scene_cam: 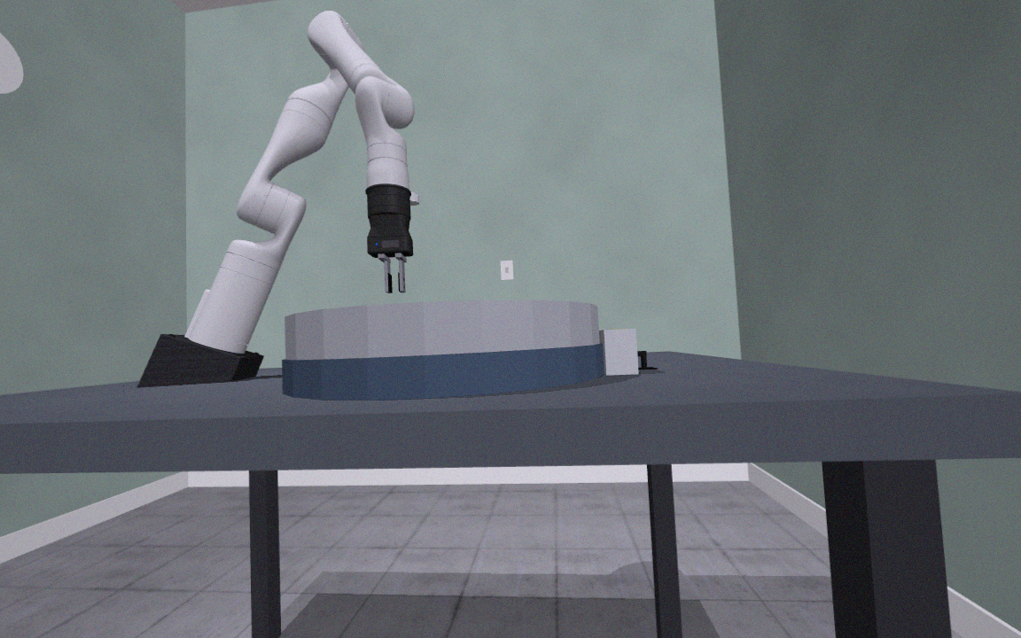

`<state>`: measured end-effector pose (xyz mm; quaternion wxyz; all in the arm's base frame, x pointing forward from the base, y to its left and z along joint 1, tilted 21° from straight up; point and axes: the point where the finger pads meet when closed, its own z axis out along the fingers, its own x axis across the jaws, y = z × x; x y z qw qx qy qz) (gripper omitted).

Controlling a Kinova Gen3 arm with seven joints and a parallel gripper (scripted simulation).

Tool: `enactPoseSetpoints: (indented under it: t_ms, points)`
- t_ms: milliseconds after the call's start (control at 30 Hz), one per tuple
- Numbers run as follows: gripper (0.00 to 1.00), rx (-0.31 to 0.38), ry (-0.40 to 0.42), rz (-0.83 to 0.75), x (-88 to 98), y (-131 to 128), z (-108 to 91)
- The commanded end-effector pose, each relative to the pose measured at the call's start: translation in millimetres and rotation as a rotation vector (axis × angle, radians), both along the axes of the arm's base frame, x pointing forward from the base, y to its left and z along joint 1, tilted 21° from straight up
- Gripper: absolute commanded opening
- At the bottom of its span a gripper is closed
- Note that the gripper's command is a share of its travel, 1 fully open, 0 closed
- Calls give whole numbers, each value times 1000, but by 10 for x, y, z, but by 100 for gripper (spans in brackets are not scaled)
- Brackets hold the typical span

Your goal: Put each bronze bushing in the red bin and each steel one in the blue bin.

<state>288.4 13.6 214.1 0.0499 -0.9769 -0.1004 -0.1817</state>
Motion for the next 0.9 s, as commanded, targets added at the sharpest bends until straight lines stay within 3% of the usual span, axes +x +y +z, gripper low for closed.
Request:
enactPoseSetpoints:
  t_ms: [0, 100, 233, 567, 867]
  points:
    - [45, 20, 14, -12, -2, -36, -46]
    - [45, 20, 14, -12, 0, -130, -69]
    - [45, 19, 13, -12, 4, -506, -160]
    - [45, 19, 13, -12, 4, -506, -160]
    - [45, 18, 12, -12, 54, -487, -293]
